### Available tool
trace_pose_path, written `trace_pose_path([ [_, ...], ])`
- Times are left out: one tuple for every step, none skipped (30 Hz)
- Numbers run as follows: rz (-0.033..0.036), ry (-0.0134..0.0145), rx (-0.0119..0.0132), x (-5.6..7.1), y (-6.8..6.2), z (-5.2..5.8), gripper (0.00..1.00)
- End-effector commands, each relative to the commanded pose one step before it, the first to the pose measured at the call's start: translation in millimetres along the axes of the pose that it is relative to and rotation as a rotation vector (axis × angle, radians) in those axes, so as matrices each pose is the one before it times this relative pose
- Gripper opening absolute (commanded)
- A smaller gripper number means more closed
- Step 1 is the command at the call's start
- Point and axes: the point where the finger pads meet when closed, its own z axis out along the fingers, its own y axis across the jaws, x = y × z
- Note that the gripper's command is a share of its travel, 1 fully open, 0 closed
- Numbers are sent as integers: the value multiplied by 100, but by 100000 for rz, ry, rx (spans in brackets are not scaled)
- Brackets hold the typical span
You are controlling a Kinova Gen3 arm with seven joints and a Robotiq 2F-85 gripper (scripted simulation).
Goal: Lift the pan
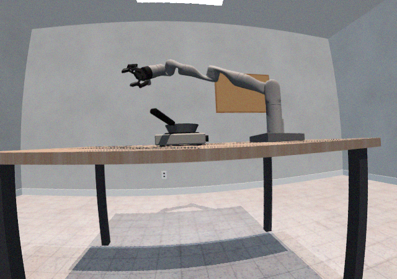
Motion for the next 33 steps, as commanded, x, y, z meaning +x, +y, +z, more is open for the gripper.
trace_pose_path([
  [-153,19,222,-69,-175,-76,100],
  [0,0,0,0,0,0,100],
  [0,0,0,0,0,0,100],
  [0,0,0,0,0,0,100],
  [0,0,0,0,0,0,100],
  [0,0,0,0,0,0,100],
  [0,0,0,0,0,0,100],
  [0,0,0,0,0,0,100],
  [0,0,0,0,0,0,100],
  [0,0,0,0,0,0,100],
  [0,0,0,0,0,0,100],
  [0,0,0,0,0,0,100],
  [0,0,0,0,0,0,100],
  [0,0,0,0,0,0,100],
  [0,0,0,0,0,0,100],
  [0,0,0,0,0,0,100],
  [0,0,0,0,0,0,100],
  [3,0,-5,-1,2,1,100],
  [20,-4,-39,-7,12,6,100],
  [52,-10,-102,-19,31,17,100],
  [98,-18,-192,-36,59,32,100],
  [155,-28,-305,-58,93,50,100],
  [224,-38,-439,-82,134,72,100],
  [301,-48,-591,-110,181,96,100],
  [387,-55,-758,-139,231,123,100],
  [479,-58,-936,-169,285,150,100],
  [575,-56,-1123,-199,342,179,100],
  [677,-46,-1317,-228,400,208,100],
  [781,-26,-1514,-255,459,236,100],
  [887,4,-1712,-279,518,264,100],
  [994,47,-1908,-300,575,290,100],
  [1101,104,-2099,-316,631,314,100],
  [0,0,0,0,0,0,100],
])
